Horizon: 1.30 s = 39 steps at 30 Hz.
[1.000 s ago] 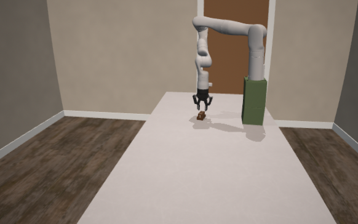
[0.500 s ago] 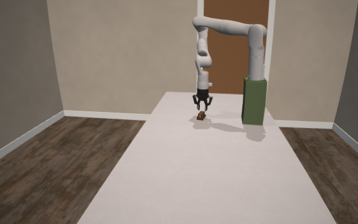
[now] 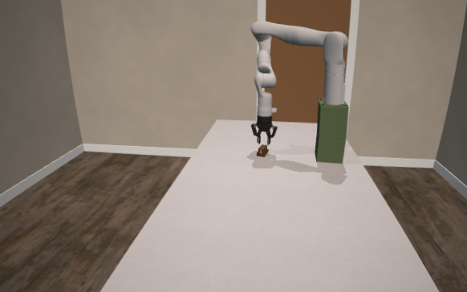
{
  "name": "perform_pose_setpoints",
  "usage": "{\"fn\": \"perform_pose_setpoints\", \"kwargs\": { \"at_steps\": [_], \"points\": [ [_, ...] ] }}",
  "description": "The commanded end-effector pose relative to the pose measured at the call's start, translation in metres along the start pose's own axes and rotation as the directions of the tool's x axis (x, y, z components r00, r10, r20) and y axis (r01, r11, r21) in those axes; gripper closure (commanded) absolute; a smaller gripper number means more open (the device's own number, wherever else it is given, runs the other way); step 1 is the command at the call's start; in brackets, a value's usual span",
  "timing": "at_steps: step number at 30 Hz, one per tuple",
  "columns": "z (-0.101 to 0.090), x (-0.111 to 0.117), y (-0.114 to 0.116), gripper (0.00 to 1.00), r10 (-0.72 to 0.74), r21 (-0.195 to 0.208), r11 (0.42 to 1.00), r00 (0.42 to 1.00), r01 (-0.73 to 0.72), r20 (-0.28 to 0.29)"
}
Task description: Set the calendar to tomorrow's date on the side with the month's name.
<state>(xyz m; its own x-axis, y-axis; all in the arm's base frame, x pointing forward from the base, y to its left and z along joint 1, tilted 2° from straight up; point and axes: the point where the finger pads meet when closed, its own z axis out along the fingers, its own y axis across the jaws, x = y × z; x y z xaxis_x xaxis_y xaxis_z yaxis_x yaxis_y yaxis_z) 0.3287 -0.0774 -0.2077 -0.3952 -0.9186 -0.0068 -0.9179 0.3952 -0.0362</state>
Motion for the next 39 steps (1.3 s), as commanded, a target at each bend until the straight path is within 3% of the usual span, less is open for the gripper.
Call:
{"fn": "perform_pose_setpoints", "kwargs": {
  "at_steps": [1, 17, 39],
  "points": [
    [0.001, 0.000, 0.000, 0.54, 0.000, 0.000, 1.000, 1.000, 0.000, 0.000],
    [0.023, 0.000, 0.000, 0.54, 0.000, 0.000, 1.000, 1.000, 0.000, 0.000],
    [0.028, 0.000, 0.000, 0.54, 0.000, 0.000, 1.000, 1.000, 0.000, 0.000]
  ]
}}
